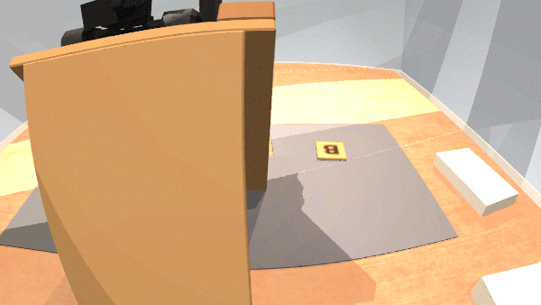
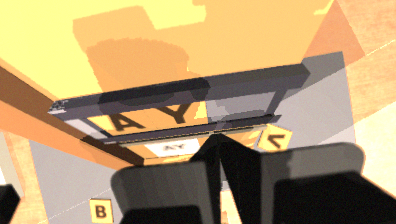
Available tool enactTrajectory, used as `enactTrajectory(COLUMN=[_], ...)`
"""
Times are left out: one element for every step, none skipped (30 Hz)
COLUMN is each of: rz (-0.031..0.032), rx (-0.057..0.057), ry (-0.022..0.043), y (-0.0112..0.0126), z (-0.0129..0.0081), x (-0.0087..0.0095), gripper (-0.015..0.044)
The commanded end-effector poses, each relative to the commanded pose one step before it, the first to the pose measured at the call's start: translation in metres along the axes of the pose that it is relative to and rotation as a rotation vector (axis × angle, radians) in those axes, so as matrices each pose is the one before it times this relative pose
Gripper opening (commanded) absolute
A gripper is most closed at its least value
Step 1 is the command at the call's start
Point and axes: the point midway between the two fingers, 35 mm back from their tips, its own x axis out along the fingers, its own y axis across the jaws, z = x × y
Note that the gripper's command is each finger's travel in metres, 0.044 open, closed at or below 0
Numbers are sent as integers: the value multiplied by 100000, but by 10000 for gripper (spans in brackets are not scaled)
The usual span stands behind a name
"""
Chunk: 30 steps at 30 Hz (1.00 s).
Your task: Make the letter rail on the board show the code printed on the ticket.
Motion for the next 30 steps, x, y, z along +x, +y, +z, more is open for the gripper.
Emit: enactTrajectory(rz=[299,0,-335,-46,-60,-48,-18,12,42,72,101,131,13,-19,0,36,72,107,142,177,211,194,127,44,0,0,0,0,0,0], rx=[-470,0,502,102,160,182,164,145,126,108,90,72,-39,-88,-100,-100,-99,-98,-97,-95,-92,-72,-42,-14,0,0,0,0,0,0], ry=[-464,0,-198,-1759,-2930,-3648,-3654,-3651,-3648,-3646,-3643,-3640,-3604,-3609,-3607,-3608,-3609,-3610,-3610,-3611,-3603,-2894,-1737,-579,0,0,0,0,0,0], y=[89,0,-43,123,205,256,257,258,258,259,259,259,271,275,272,267,263,258,253,248,243,192,114,38,0,0,0,0,0,0], z=[-112,0,51,-103,-174,-217,-214,-211,-208,-205,-202,-199,-200,-200,-198,-196,-193,-190,-187,-184,-180,-141,-82,-26,0,0,0,0,0,0], x=[-298,0,102,-407,-669,-820,-808,-793,-779,-764,-749,-735,-744,-745,-732,-716,-700,-684,-668,-652,-635,-498,-294,-97,0,0,0,0,0,0], gripper=[0,0,26,53,79,105,131,157,184,210,236,263,289,315,341,367,394,420,440,440,440,440,440,440,440,440,440,440,440,440])
